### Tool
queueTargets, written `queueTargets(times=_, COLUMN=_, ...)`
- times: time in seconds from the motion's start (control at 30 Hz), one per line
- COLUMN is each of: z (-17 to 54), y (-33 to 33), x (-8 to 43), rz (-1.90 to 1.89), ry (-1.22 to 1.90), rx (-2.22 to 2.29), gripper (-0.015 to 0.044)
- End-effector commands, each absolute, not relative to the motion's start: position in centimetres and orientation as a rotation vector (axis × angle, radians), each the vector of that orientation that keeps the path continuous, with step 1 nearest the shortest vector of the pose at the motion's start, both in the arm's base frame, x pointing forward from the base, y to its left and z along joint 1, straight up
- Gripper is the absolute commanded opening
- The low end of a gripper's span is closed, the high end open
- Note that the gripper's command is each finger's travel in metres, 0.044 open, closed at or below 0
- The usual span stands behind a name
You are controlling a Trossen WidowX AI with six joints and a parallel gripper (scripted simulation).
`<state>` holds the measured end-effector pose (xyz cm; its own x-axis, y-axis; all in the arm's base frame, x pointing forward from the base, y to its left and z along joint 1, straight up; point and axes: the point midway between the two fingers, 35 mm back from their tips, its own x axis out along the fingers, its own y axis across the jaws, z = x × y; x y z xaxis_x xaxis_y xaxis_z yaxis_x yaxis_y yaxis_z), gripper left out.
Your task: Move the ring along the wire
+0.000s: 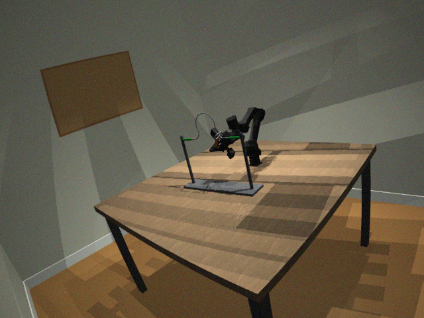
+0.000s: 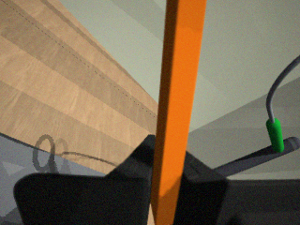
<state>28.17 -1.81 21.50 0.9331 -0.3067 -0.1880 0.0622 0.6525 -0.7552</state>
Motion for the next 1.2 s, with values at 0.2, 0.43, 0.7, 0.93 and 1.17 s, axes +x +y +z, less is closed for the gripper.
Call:
queueTargets(times=0.2, z=18.7, y=1.3, x=28.3, rz=-0.137, ry=0.332, rx=-0.591, gripper=-0.015)
queueTargets(times=0.43, z=17.5, y=3.7, x=28.0, rz=-0.1, ry=0.357, rx=-0.431, gripper=-0.015)
queueTargets(times=0.7, z=16.6, y=6.3, x=27.7, rz=-0.064, ry=0.38, rx=-0.271, gripper=-0.015)
queueTargets(times=0.93, z=16.3, y=8.2, x=27.5, rz=-0.04, ry=0.394, rx=-0.166, gripper=-0.015)
queueTargets(times=1.17, z=16.3, y=9.8, x=27.3, rz=-0.025, ry=0.402, rx=-0.098, gripper=-0.015)
